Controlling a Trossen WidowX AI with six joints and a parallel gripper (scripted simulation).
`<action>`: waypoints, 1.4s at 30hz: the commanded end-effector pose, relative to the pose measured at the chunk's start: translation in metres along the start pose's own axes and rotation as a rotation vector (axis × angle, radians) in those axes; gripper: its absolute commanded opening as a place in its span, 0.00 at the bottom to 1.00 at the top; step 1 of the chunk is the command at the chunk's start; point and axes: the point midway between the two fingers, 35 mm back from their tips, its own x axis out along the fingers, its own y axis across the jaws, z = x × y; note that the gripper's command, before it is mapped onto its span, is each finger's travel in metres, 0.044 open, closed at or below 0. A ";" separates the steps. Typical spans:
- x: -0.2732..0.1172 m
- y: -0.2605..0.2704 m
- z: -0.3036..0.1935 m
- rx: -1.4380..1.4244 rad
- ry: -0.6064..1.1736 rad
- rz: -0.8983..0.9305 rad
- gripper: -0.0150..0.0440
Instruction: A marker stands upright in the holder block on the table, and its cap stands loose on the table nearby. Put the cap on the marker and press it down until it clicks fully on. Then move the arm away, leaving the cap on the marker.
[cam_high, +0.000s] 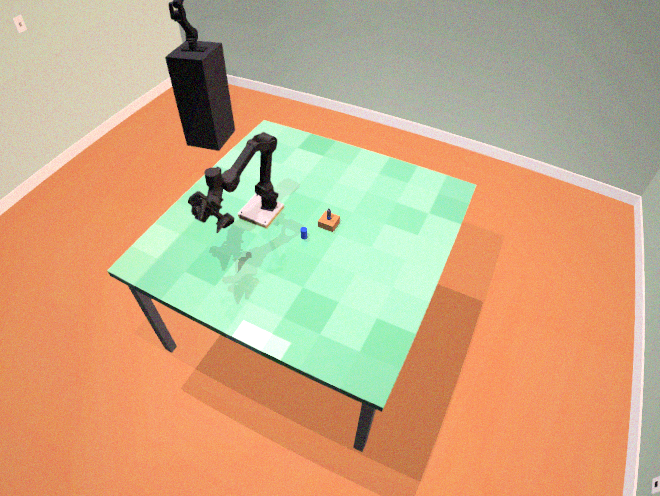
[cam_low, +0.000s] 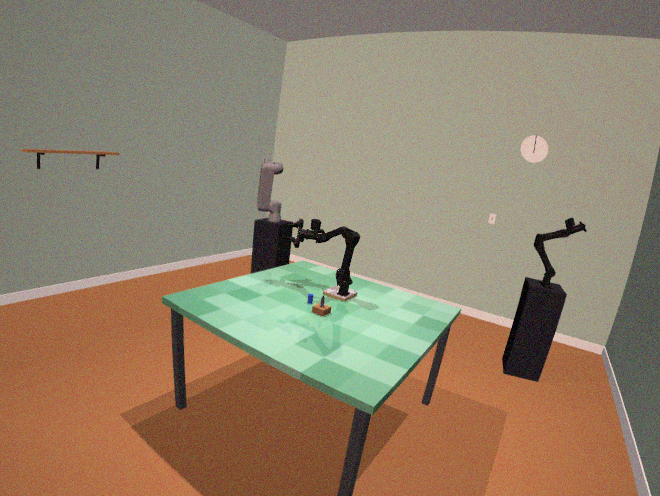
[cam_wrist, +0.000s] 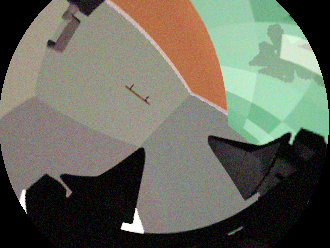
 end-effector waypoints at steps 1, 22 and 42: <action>0.001 -0.002 -0.001 -0.002 -0.001 -0.007 0.89; -0.023 -0.279 -0.129 -0.590 0.106 -0.997 0.67; -0.200 -0.343 -0.165 -1.455 0.599 -1.698 0.67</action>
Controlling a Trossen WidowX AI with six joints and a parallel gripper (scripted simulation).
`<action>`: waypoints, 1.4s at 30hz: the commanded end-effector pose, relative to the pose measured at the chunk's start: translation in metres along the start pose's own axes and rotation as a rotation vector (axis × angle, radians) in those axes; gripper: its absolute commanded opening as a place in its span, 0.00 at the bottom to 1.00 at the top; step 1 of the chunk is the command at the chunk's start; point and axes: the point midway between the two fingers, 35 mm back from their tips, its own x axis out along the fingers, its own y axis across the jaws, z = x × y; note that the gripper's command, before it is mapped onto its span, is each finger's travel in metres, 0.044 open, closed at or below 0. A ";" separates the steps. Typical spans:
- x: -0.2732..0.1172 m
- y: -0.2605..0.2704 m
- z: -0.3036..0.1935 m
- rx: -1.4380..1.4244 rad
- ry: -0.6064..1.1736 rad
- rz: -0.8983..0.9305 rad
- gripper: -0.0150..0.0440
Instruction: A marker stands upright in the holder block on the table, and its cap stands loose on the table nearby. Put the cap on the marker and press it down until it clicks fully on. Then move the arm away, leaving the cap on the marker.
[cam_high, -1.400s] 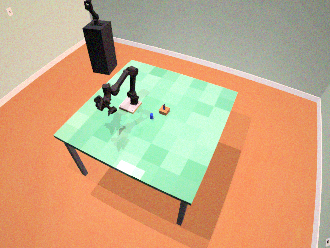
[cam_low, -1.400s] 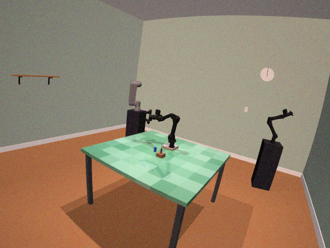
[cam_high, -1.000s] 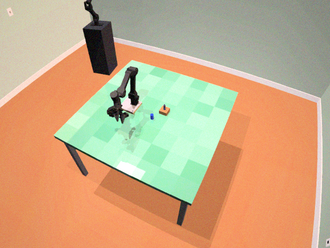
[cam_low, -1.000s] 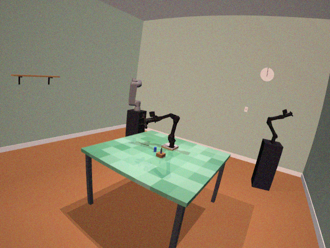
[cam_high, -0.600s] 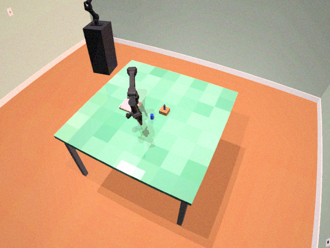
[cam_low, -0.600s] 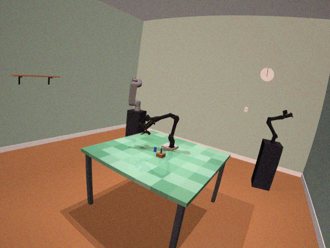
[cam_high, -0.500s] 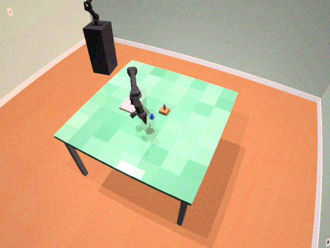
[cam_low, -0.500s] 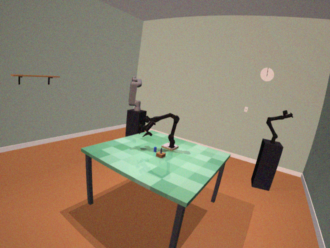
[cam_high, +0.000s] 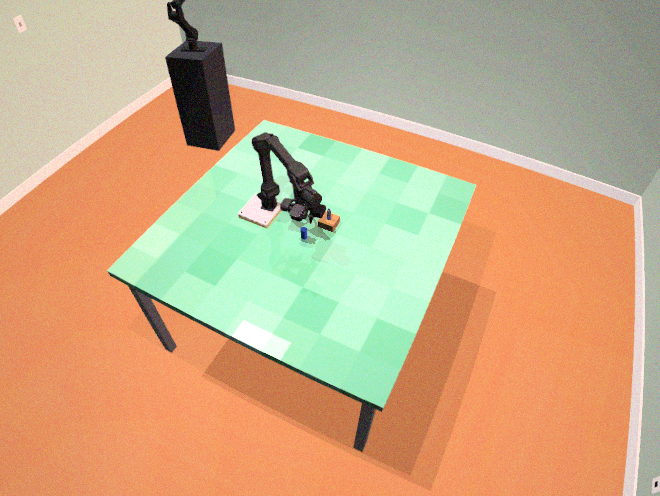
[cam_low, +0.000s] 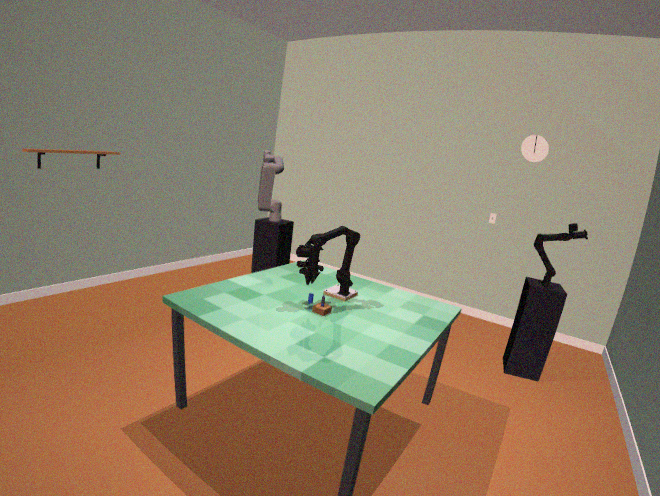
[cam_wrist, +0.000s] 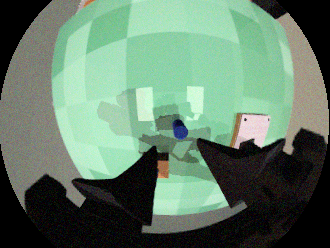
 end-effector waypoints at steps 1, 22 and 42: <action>-0.006 -0.008 -0.013 -0.123 0.006 -0.076 0.67; 0.044 -0.014 -0.012 -0.123 0.006 -0.076 0.67; 0.073 -0.015 -0.012 -0.123 0.006 -0.076 0.67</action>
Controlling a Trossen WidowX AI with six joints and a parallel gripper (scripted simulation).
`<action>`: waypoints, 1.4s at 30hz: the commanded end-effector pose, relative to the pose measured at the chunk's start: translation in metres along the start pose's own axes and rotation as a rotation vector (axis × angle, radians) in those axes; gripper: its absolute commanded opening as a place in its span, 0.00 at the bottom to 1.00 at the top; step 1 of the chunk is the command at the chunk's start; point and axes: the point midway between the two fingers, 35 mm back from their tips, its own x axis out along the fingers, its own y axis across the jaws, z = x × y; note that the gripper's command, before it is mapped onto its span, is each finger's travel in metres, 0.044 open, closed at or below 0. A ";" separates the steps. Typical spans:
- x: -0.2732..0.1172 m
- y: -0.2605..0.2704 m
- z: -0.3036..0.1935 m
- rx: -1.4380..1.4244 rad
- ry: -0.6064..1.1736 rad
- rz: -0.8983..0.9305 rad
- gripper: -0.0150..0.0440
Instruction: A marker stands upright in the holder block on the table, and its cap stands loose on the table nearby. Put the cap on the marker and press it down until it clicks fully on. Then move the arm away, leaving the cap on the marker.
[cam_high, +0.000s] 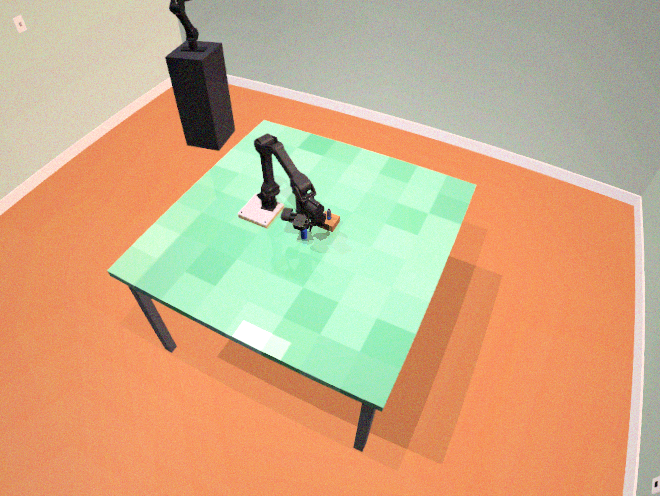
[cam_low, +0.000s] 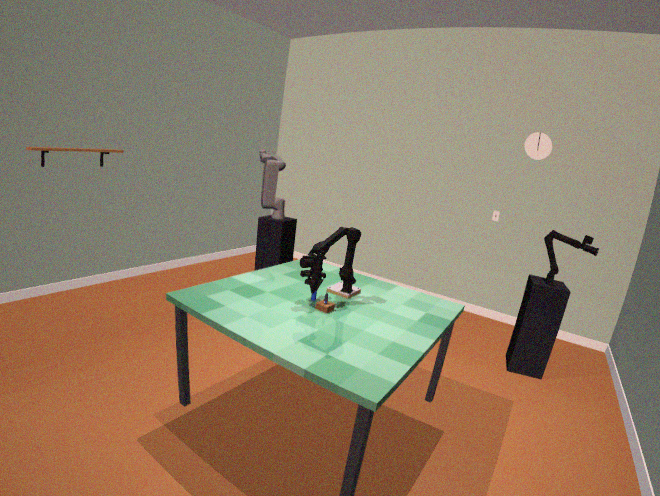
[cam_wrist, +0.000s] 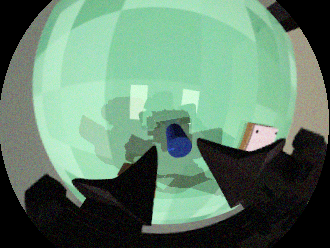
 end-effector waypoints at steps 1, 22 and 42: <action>0.009 -0.002 0.000 -0.002 -0.001 -0.007 0.67; 0.032 -0.003 -0.001 -0.002 0.000 -0.007 0.49; 0.007 0.000 0.000 -0.002 -0.001 -0.007 0.25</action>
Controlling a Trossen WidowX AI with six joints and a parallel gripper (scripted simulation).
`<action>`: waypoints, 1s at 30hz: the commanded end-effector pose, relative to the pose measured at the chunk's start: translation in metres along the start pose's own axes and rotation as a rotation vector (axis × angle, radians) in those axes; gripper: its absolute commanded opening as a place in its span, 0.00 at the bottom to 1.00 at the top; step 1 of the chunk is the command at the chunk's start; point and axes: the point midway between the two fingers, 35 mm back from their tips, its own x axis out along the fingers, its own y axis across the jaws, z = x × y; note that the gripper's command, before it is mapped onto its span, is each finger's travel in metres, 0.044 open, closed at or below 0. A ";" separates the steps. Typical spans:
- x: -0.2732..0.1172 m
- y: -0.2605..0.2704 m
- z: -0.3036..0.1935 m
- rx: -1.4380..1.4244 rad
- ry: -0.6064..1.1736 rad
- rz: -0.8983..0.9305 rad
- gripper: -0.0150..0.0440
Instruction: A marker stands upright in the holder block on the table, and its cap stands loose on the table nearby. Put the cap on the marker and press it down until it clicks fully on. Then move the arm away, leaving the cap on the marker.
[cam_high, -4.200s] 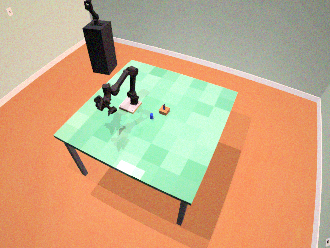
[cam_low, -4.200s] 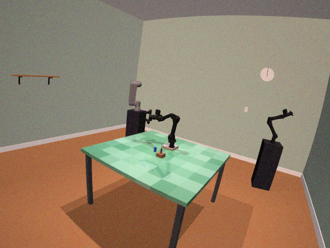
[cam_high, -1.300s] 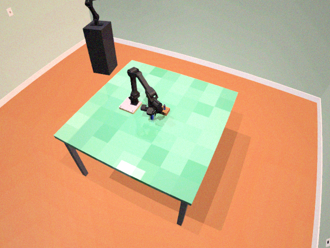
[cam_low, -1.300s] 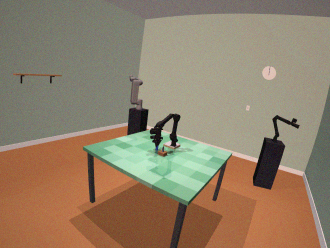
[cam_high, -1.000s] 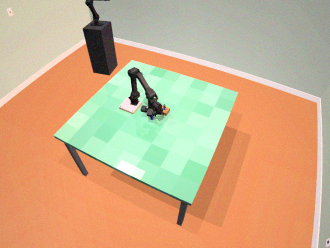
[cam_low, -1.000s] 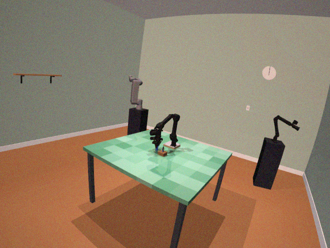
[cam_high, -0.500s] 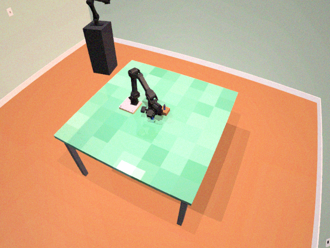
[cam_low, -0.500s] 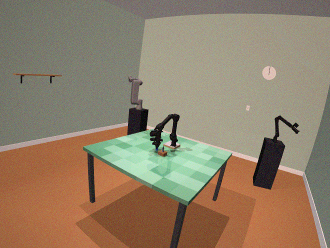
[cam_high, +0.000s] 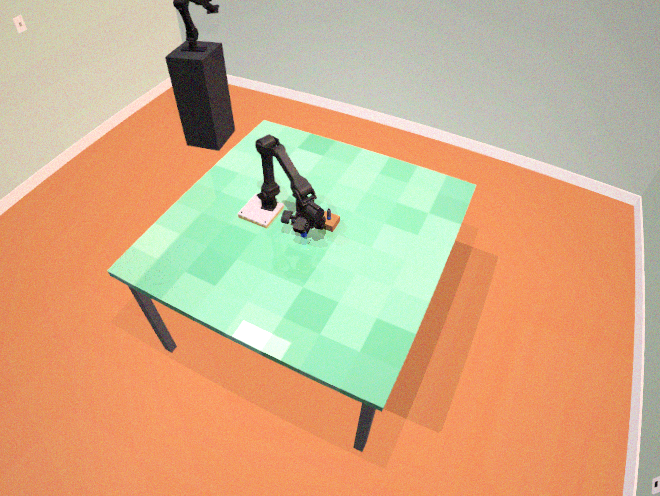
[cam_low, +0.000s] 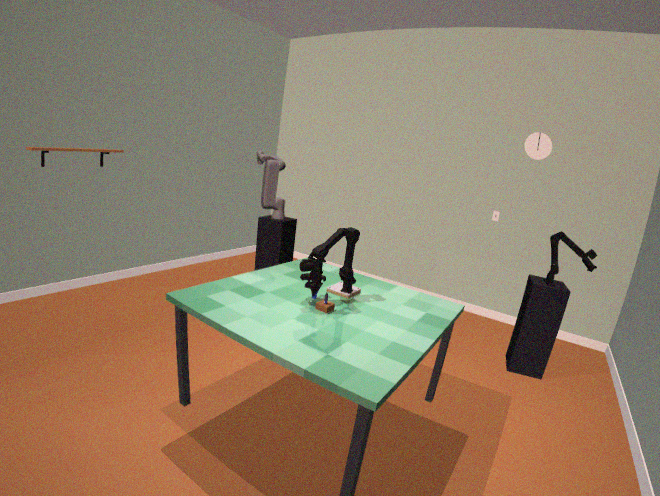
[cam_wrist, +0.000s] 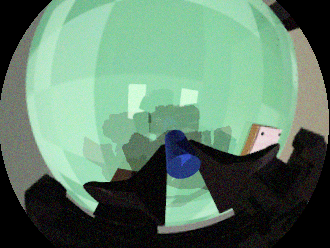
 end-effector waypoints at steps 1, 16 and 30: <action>-0.015 0.003 0.002 0.001 -0.010 0.010 0.25; -0.048 0.001 0.001 0.001 -0.010 0.010 0.25; -0.063 0.027 -0.018 -0.010 -0.013 0.013 0.25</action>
